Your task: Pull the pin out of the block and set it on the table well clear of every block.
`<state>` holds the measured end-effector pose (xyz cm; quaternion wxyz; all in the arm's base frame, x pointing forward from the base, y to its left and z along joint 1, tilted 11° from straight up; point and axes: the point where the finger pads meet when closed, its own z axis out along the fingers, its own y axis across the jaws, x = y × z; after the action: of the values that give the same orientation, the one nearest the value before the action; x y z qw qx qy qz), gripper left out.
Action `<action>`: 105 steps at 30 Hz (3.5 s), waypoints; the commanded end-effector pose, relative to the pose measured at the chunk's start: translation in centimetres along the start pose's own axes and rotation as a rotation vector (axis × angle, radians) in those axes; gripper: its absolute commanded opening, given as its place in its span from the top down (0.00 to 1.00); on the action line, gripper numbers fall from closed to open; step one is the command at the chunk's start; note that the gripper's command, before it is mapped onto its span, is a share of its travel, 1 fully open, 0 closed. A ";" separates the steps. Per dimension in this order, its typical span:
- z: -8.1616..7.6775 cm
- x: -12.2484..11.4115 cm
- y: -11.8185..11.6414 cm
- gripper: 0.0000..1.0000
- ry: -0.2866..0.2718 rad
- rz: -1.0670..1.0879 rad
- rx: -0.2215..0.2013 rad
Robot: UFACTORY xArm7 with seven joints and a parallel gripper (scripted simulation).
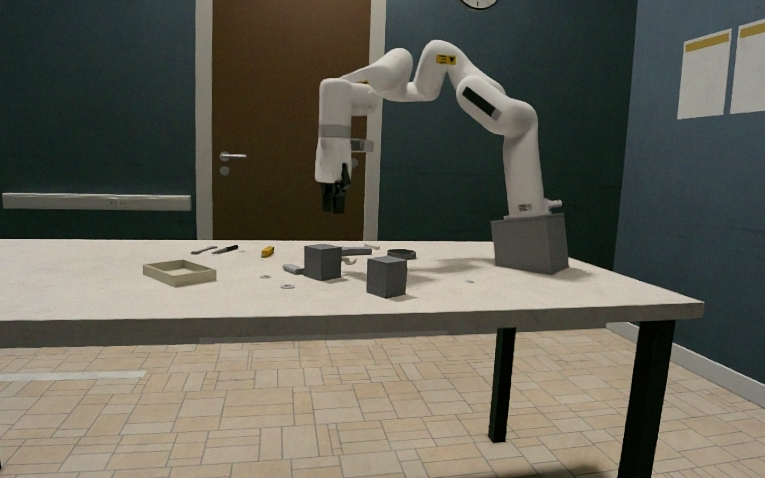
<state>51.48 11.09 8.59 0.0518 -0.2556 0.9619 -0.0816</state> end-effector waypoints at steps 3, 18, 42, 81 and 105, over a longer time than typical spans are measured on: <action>-1.0 -0.3 -0.2 0.55 -0.010 -0.002 0.013; -6.2 -1.2 -0.8 0.55 -0.054 -0.035 0.111; -11.3 -0.8 -1.2 0.55 -0.073 -0.008 0.166; -14.6 0.5 -0.9 0.55 -0.060 0.036 0.159; -14.5 0.3 -0.7 0.55 -0.067 0.022 0.158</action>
<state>49.46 12.11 22.75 0.1027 -0.2414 0.9535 -0.1486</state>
